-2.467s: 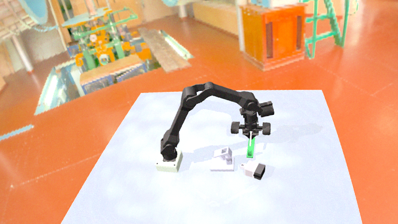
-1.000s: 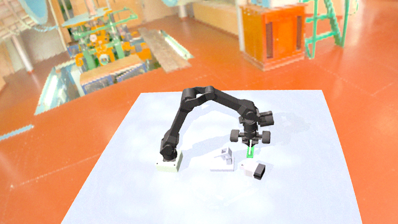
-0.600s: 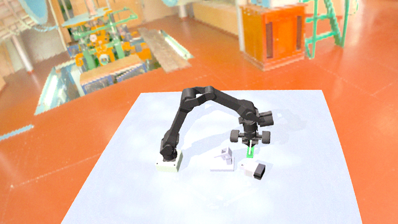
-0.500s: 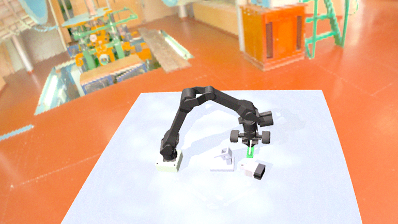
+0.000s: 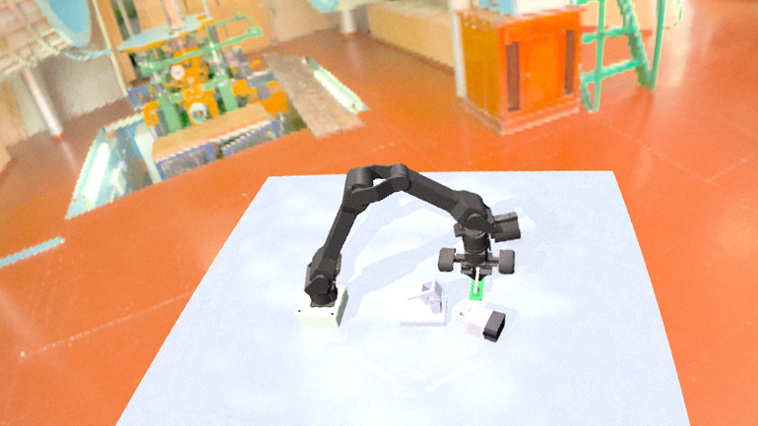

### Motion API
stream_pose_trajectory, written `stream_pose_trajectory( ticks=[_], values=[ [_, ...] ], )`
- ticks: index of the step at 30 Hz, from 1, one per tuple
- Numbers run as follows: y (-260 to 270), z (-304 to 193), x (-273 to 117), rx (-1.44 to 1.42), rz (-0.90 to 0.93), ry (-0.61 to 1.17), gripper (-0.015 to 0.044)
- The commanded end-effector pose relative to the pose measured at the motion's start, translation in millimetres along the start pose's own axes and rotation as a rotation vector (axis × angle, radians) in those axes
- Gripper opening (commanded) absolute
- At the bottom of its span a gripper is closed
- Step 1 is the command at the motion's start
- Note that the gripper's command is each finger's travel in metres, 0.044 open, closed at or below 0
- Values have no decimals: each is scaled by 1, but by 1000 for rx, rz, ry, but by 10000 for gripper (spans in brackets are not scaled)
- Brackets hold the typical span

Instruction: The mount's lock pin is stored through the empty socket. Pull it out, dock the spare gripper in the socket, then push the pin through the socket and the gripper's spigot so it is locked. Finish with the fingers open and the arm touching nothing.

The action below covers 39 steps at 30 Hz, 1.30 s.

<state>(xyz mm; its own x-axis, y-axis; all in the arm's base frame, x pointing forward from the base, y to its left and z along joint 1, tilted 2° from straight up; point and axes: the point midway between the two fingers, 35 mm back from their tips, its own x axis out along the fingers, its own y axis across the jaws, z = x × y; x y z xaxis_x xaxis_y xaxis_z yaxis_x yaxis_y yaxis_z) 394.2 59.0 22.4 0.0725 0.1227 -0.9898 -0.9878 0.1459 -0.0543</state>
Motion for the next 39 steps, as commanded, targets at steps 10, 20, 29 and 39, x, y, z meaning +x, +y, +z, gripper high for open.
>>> stream_pose_trajectory(
  ticks=[10, 20, 29, 39],
  values=[
    [1, -1, 7, -4, 11, 3, 0],
    [1, -1, 7, -4, 11, 3, 0],
    [0, 0, 2, -2, 2, 1, 52],
    [0, 0, 2, -2, 2, 1, 315]
  ],
)
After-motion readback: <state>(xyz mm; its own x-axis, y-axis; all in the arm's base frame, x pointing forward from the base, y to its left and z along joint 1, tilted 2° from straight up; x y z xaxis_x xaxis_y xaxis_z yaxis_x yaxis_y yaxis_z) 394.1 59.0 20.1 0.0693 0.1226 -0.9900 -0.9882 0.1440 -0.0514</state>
